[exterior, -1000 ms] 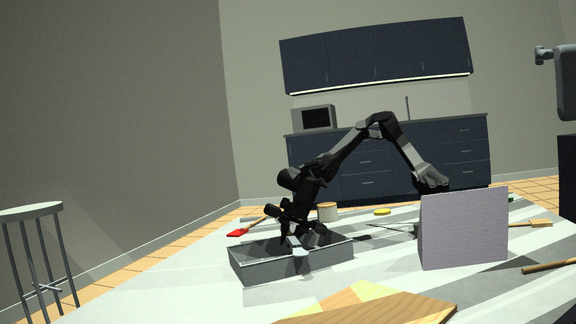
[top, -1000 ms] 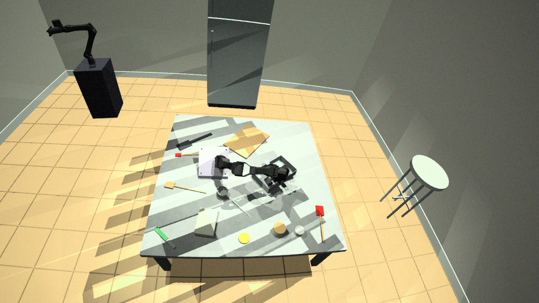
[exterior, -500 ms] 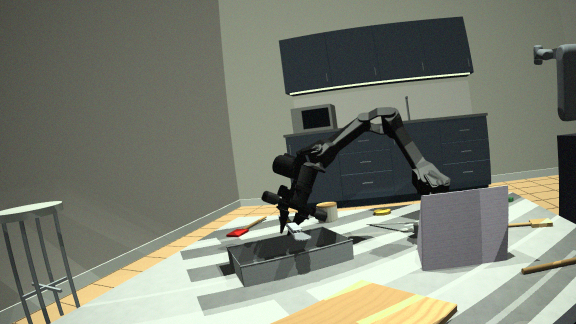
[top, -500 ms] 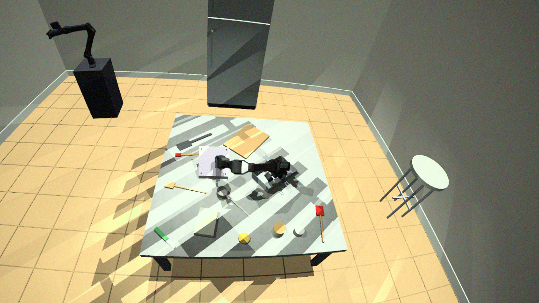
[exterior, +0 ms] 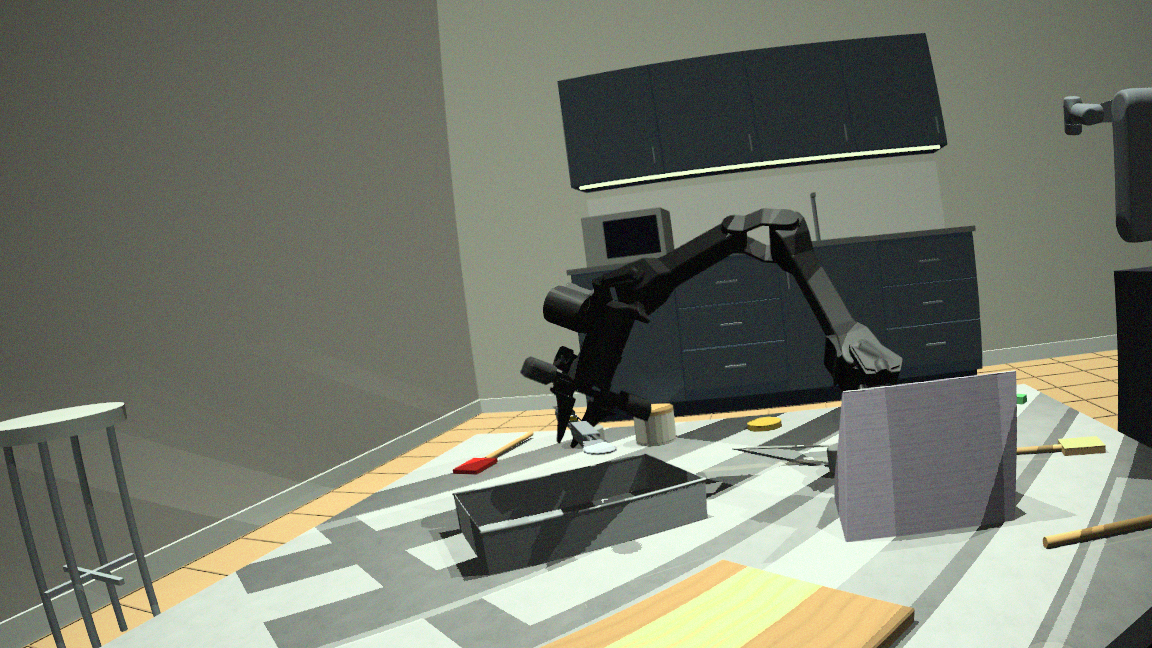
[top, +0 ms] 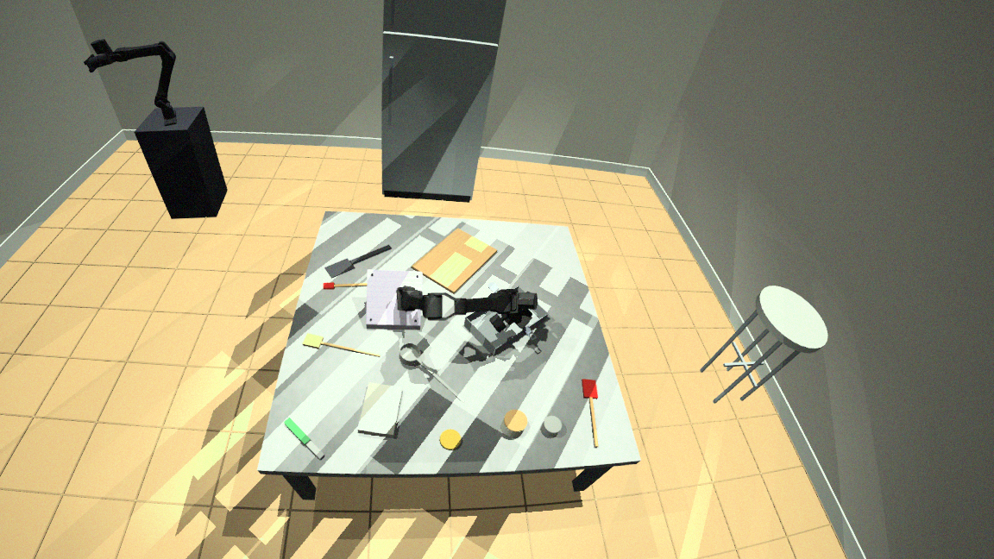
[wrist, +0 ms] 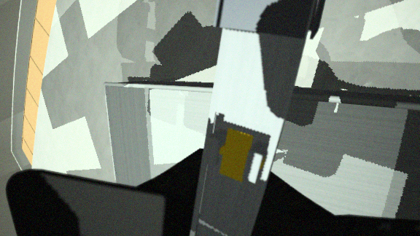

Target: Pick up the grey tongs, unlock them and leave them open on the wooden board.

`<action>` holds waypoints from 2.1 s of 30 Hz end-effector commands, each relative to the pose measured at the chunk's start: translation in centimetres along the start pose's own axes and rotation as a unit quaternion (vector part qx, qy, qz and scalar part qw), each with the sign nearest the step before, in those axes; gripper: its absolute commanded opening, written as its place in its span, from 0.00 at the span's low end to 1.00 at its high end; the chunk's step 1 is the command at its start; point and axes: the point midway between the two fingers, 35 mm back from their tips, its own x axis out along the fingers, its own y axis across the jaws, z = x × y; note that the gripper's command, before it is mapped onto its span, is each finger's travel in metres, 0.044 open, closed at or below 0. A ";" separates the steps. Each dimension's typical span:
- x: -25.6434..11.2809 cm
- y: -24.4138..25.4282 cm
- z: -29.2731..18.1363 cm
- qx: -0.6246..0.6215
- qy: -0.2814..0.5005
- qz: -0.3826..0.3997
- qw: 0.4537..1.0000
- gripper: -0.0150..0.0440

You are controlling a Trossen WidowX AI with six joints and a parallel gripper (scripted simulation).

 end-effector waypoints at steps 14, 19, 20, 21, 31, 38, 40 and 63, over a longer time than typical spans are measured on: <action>0.4 0.4 -0.1 -0.034 0.020 -0.094 0.995 0.00; 0.5 0.4 -0.2 -0.048 0.025 -0.125 0.991 0.00; 0.5 0.4 -0.2 -0.051 0.025 -0.131 0.990 0.00; 0.5 0.4 -0.2 -0.054 0.026 -0.138 0.989 0.00; 0.3 0.2 -0.2 -0.087 0.030 -0.197 0.976 0.00; 0.1 0.2 -0.1 -0.113 0.029 -0.237 0.965 0.00; 0.0 0.2 -0.1 -0.118 0.029 -0.244 0.962 0.00; 1.3 5.4 -9.8 -0.294 0.084 -0.225 0.925 0.00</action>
